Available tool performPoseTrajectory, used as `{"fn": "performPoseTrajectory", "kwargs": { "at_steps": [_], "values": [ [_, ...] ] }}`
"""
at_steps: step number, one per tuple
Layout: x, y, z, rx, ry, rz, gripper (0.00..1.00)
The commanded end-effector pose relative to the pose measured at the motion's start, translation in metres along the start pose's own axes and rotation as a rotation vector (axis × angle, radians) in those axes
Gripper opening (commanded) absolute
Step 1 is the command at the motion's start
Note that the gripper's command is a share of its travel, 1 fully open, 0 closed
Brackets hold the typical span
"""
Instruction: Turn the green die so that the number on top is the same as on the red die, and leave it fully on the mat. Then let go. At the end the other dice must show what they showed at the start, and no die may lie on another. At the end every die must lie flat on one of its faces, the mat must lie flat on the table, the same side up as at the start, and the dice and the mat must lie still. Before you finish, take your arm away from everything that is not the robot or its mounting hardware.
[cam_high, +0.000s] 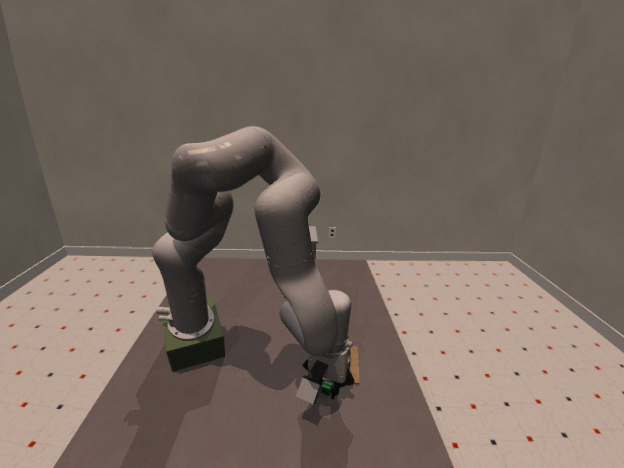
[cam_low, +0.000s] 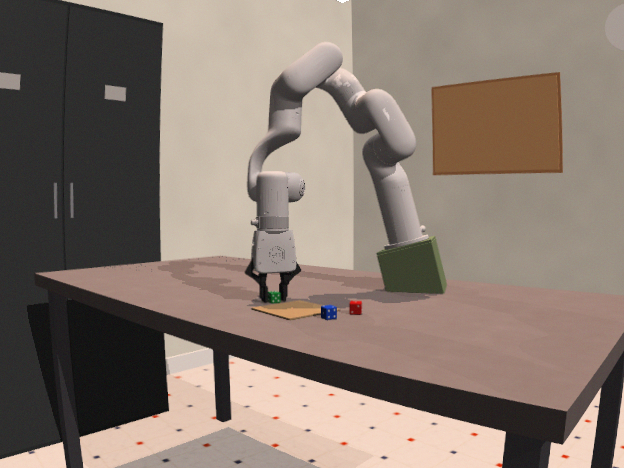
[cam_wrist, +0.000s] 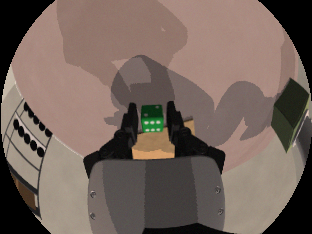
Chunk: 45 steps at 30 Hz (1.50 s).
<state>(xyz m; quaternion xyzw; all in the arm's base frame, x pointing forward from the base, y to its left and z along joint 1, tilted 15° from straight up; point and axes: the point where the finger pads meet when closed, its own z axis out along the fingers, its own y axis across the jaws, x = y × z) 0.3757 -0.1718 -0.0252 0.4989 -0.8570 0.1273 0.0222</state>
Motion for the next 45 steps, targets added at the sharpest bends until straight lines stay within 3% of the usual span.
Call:
{"fn": "performPoseTrajectory", "kwargs": {
  "at_steps": [1,22,23,45],
  "values": [
    [-0.0002,-0.0012,-0.0007,0.003,-0.001,0.000,0.42],
    [-0.0002,-0.0012,-0.0007,0.003,-0.001,0.000,0.42],
    [-0.0002,-0.0012,-0.0007,0.003,-0.001,0.000,0.21],
    [-0.0002,-0.0012,-0.0007,0.003,-0.001,0.000,0.21]
  ]
}}
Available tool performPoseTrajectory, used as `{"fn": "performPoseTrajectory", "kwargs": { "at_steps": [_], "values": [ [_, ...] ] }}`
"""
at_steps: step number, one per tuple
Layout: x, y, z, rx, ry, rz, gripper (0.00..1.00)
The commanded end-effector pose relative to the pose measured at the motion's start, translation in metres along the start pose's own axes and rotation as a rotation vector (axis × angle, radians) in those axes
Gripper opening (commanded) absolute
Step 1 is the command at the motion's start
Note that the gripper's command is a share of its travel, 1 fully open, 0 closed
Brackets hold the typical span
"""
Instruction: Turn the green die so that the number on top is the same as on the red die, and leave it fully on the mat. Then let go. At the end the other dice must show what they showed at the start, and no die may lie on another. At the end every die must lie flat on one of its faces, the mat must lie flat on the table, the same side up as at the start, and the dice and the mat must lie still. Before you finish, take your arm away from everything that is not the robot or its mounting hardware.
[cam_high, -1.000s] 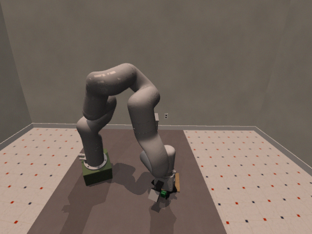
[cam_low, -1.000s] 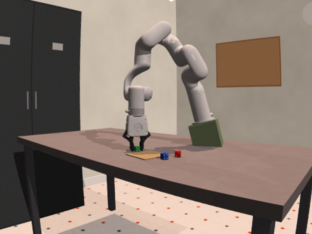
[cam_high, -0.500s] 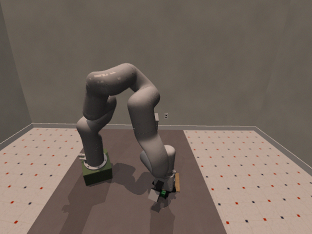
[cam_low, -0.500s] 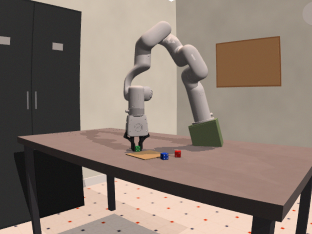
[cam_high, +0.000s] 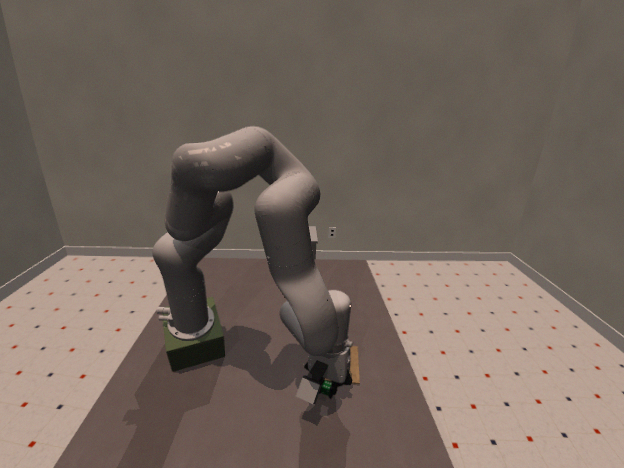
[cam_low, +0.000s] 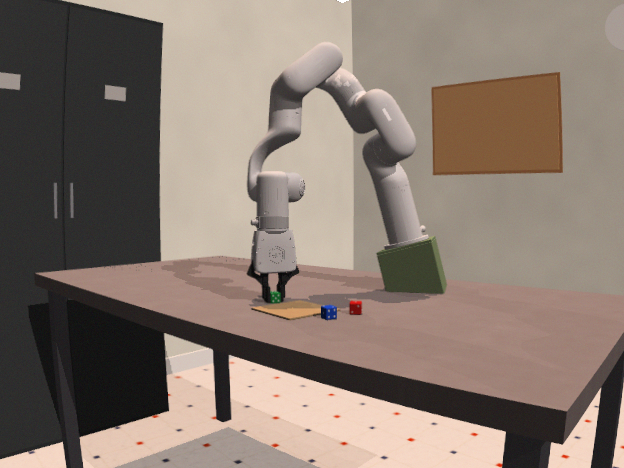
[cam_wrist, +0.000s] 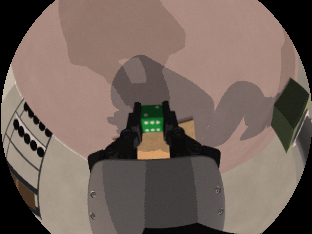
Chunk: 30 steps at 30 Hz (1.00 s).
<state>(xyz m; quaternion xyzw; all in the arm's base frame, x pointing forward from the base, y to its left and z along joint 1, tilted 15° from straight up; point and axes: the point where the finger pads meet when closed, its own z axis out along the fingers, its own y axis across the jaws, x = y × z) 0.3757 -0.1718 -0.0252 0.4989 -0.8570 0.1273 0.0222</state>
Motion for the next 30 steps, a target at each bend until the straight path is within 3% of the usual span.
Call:
{"fn": "performPoseTrajectory", "kwargs": {
  "at_steps": [1,18,23,30],
  "values": [
    [0.000,-0.001,-0.001,0.003,-0.001,0.000,0.21],
    [0.000,-0.001,-0.006,0.003,-0.001,0.000,0.21],
    [0.000,-0.001,-0.028,0.003,0.000,0.000,0.21],
    [0.000,-0.001,-0.080,0.003,-0.001,0.000,0.21]
  ]
}}
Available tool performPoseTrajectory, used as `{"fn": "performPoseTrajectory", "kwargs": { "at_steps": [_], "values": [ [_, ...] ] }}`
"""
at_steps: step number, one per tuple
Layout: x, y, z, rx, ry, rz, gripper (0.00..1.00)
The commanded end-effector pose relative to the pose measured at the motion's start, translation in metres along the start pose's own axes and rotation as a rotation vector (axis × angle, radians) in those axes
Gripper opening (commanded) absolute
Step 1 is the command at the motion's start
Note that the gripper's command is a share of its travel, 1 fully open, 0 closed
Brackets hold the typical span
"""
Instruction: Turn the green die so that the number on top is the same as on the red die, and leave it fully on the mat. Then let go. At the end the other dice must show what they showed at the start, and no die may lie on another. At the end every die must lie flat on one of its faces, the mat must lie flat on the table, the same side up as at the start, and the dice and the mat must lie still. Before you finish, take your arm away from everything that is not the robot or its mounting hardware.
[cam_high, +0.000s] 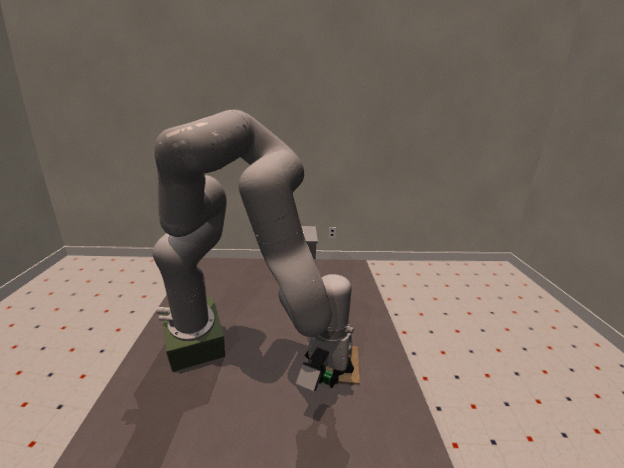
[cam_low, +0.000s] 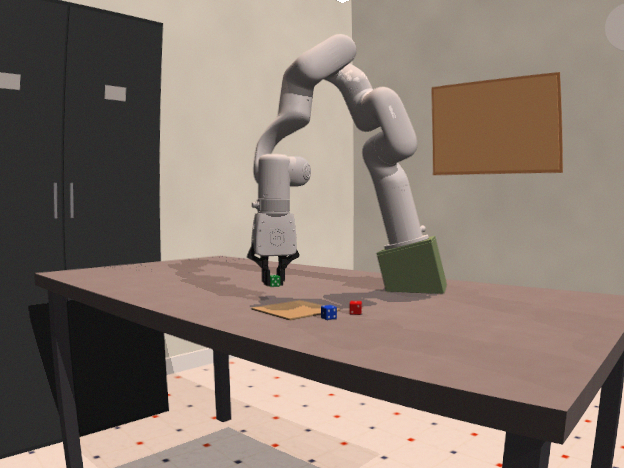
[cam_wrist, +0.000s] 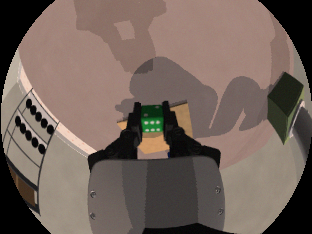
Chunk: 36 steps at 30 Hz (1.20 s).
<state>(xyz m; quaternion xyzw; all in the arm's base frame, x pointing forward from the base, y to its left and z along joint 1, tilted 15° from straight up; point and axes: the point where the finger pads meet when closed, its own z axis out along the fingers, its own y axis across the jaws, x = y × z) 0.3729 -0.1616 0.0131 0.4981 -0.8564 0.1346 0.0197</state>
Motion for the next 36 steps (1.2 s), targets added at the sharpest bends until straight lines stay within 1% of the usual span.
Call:
{"fn": "performPoseTrajectory", "kwargs": {
  "at_steps": [1,3,5,7,20,22,24,28,29,31,35,36],
  "values": [
    [0.001,-0.001,-0.047,-0.012,-0.004,-0.001,0.21],
    [0.001,-0.001,-0.047,-0.012,-0.004,-0.001,0.21],
    [0.001,-0.002,-0.056,-0.012,-0.004,-0.001,0.21],
    [0.001,-0.002,-0.060,-0.012,-0.004,-0.001,0.21],
    [0.000,-0.002,-0.061,-0.012,-0.004,-0.022,0.21],
    [-0.005,-0.002,-0.060,-0.012,-0.005,-0.084,0.21],
    [-0.013,-0.003,-0.060,-0.013,-0.006,-0.198,0.21],
    [-0.019,-0.003,-0.059,-0.013,-0.007,-0.274,0.21],
    [-0.023,-0.003,-0.059,-0.013,-0.007,-0.329,0.21],
    [-0.025,-0.003,-0.059,-0.013,-0.007,-0.360,0.21],
    [-0.036,-0.003,-0.058,-0.012,-0.008,-0.496,0.21],
    [-0.036,-0.003,-0.058,-0.012,-0.008,-0.496,0.21]
  ]
}}
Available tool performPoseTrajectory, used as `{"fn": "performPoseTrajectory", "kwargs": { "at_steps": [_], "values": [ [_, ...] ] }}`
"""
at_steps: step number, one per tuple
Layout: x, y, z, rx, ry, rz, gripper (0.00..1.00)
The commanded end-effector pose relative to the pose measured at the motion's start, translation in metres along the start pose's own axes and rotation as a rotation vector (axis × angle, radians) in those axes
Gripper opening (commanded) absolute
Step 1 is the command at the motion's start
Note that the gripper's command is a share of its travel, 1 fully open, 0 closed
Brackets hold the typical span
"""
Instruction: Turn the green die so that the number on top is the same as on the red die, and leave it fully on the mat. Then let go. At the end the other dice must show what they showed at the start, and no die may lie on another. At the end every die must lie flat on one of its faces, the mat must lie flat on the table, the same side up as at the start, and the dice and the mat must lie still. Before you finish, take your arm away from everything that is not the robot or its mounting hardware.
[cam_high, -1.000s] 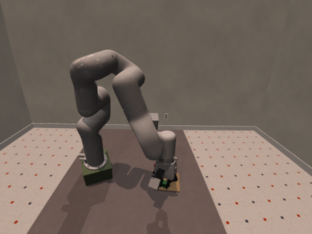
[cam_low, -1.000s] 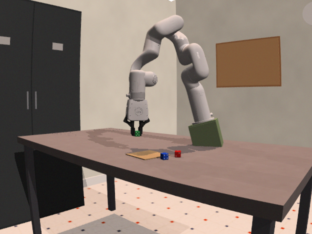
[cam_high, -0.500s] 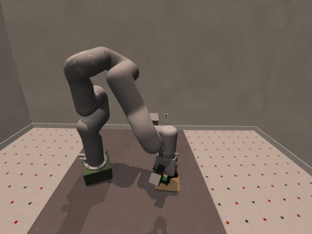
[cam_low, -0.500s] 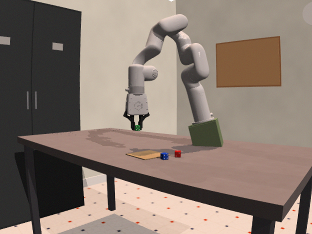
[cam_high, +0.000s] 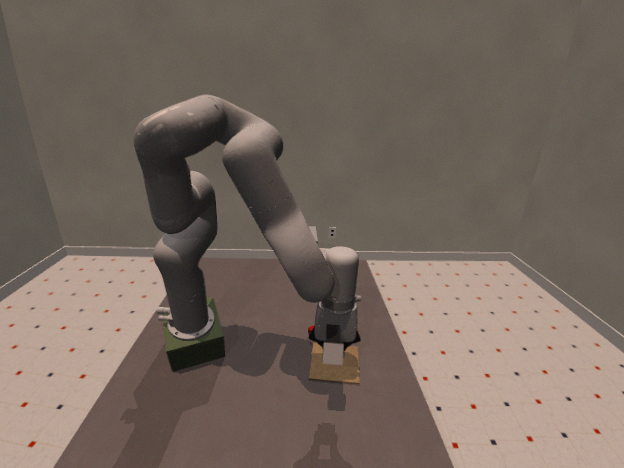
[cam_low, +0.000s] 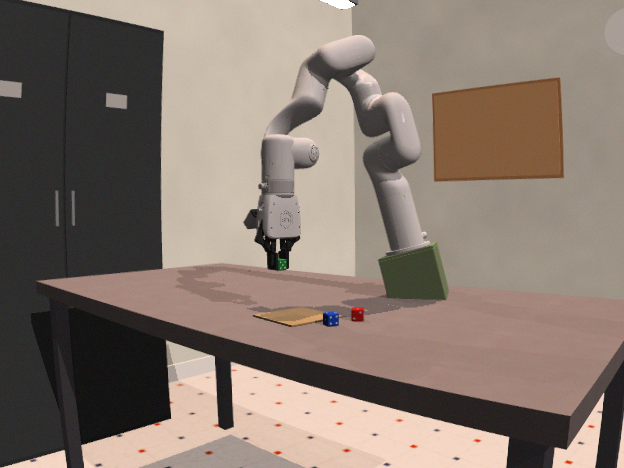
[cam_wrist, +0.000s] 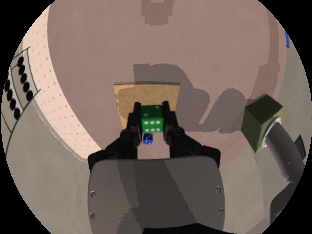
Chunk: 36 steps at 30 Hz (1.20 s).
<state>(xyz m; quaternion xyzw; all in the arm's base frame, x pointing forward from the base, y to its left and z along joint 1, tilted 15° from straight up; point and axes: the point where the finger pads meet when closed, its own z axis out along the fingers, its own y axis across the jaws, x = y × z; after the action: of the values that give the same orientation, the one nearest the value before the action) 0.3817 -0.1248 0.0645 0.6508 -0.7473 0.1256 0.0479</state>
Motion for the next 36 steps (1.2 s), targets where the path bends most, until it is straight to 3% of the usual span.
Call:
{"fn": "performPoseTrajectory", "kwargs": {
  "at_steps": [1,30,36],
  "values": [
    [-0.007,-0.005,0.000,-0.002,-0.011,-0.116,0.21],
    [-0.069,-0.023,0.005,0.003,-0.009,-0.958,0.21],
    [-0.076,-0.024,0.005,0.004,-0.008,-1.044,0.21]
  ]
}}
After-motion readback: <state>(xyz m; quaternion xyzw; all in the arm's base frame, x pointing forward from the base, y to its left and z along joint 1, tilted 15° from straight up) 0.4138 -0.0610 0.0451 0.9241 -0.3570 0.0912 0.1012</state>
